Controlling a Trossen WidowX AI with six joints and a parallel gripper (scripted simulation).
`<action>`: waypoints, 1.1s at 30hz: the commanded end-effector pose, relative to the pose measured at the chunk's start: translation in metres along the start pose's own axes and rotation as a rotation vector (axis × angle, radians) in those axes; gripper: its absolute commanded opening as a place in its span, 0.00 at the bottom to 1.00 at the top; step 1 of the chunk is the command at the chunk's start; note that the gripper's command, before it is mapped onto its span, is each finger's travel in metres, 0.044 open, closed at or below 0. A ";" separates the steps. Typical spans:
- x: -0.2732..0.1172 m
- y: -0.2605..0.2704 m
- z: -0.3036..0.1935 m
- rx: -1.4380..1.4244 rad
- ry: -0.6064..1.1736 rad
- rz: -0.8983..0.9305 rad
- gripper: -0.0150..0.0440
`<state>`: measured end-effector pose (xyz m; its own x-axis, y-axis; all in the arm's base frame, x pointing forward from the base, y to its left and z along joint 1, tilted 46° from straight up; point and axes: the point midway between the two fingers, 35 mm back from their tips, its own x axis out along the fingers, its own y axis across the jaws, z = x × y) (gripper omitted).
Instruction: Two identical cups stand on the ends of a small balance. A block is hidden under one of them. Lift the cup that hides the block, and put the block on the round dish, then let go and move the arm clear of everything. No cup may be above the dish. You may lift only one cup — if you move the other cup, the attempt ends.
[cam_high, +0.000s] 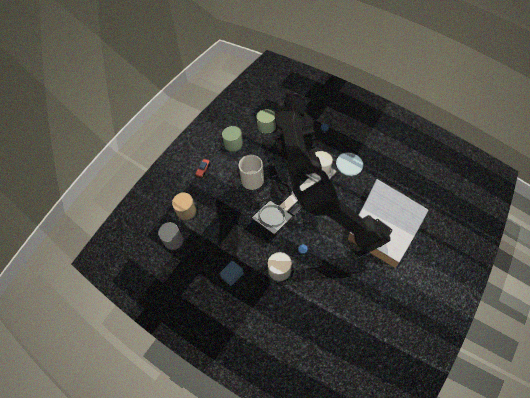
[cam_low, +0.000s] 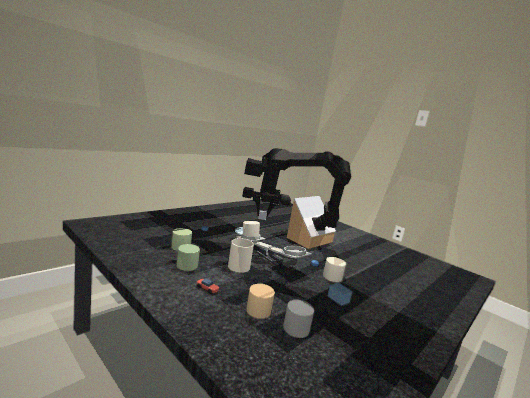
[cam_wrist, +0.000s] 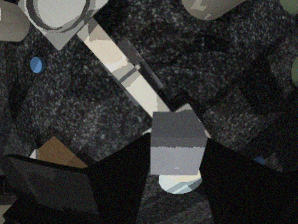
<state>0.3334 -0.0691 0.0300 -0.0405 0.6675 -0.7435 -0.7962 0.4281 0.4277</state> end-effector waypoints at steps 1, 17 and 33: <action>0.006 -0.013 -0.025 -0.003 0.005 -0.005 0.25; 0.039 -0.043 -0.111 -0.032 -0.004 0.013 0.25; 0.081 -0.048 -0.192 -0.067 -0.029 0.037 0.25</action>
<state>0.2618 -0.1483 -0.1370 -0.0555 0.6991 -0.7128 -0.8279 0.3669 0.4243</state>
